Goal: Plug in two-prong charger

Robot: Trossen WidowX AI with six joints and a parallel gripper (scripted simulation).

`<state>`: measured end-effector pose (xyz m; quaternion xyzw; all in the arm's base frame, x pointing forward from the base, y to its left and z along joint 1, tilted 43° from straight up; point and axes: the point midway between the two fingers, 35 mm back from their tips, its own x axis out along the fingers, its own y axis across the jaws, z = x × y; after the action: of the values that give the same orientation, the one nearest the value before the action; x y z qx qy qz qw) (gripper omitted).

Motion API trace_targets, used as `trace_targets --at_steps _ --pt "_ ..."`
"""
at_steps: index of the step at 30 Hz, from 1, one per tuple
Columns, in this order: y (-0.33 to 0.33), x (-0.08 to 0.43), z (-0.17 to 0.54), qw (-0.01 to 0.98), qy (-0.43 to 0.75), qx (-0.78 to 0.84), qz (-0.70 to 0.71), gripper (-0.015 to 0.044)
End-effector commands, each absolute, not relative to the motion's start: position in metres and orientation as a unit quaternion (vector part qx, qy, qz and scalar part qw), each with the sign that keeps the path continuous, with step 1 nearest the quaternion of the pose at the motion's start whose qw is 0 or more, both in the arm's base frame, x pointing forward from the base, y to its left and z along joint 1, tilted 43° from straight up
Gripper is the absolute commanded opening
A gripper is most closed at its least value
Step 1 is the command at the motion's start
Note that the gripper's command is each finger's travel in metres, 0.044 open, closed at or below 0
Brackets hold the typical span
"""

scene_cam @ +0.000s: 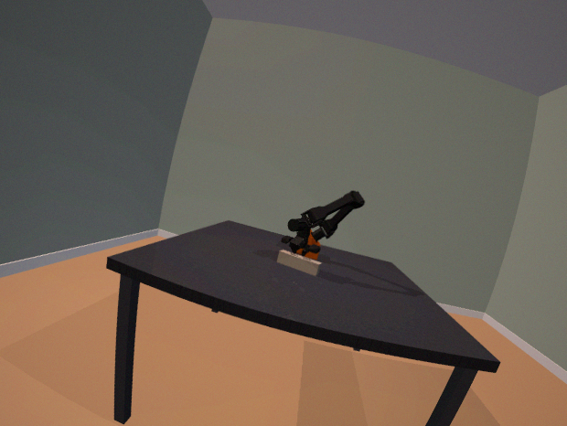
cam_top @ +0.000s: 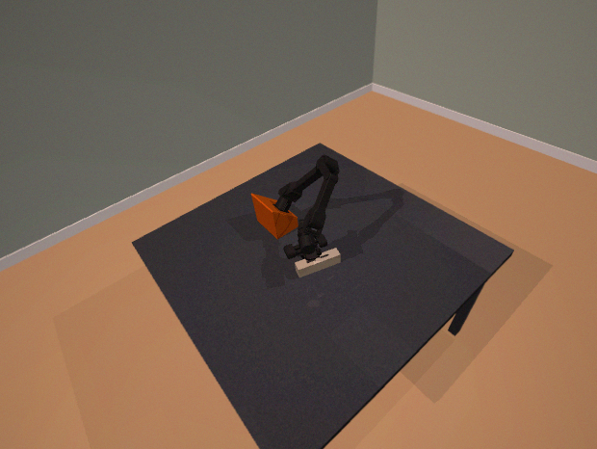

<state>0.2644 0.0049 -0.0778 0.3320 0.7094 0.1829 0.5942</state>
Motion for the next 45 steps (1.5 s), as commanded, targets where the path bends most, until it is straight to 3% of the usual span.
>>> trace_targets --at_steps 1,45 --pt "0.0047 0.2674 -0.077 0.595 0.708 0.335 0.183 0.0" --pt "0.0026 0.2772 -0.0783 0.595 0.708 0.334 0.183 0.0"
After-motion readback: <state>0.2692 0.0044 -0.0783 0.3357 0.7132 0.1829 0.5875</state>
